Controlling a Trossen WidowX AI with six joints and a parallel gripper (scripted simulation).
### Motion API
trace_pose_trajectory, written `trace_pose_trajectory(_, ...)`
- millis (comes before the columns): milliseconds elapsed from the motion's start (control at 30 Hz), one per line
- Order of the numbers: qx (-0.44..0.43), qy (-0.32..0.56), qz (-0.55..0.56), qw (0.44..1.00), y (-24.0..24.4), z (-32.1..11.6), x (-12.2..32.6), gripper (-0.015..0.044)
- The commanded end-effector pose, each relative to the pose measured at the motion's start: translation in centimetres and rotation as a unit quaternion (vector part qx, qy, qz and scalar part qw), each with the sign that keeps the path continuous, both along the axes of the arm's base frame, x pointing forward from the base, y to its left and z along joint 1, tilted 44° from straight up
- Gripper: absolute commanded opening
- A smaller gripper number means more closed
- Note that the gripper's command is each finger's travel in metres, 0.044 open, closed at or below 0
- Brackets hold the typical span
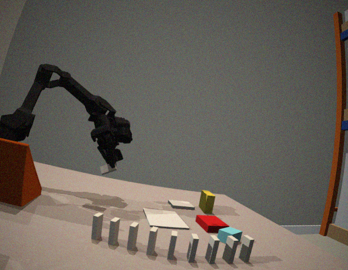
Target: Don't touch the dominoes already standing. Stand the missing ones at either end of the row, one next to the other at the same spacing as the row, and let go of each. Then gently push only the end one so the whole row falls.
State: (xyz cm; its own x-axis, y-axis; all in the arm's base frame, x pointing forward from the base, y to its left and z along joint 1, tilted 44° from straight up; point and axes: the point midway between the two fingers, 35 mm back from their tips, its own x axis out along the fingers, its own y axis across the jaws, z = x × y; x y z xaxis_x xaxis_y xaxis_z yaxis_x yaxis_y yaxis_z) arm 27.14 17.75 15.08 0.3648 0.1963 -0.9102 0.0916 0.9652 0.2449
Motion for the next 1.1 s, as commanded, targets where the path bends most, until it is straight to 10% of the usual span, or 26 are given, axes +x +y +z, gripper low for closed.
trace_pose_trajectory(0,-0.011,-0.045,-0.023,0.999,0.2,-0.1,0.1,0.0029)
trace_pose_trajectory(1067,0.128,-0.405,-0.262,0.866,0.6,4.5,-3.8,0.0029)
